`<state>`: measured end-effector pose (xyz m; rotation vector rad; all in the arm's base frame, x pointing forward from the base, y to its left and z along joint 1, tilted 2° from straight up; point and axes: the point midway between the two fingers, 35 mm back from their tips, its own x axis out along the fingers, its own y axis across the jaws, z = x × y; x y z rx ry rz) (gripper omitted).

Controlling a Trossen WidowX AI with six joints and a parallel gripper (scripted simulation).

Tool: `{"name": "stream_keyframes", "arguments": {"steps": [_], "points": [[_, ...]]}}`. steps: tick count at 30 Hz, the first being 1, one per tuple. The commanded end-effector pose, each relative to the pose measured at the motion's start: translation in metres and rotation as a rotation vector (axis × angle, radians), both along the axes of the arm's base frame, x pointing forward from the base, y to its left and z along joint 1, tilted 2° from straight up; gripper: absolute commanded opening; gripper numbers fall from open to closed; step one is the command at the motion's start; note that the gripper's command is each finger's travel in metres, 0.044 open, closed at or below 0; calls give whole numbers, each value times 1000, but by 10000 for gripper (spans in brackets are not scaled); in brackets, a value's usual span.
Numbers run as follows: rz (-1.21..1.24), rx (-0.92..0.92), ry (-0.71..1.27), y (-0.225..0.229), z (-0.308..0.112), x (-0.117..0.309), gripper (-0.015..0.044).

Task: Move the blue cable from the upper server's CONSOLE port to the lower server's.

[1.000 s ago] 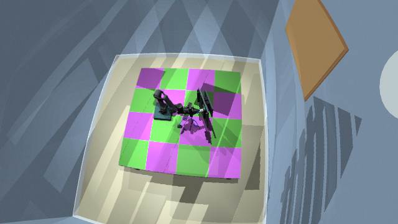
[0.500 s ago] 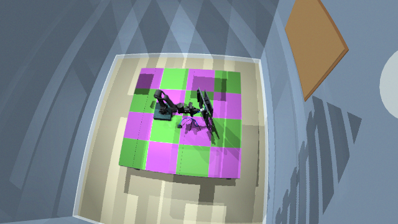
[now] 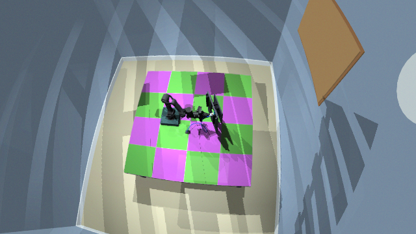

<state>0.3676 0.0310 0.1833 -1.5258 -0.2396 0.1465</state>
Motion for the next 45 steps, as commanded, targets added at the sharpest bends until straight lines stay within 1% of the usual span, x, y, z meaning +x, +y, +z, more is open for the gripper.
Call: {"name": "stream_keyframes", "arguments": {"steps": [1, 45], "points": [[0, 2, -6, 2, 2, 2, 0], [0, 4, -8, 9, 3, 10, 0]]}}
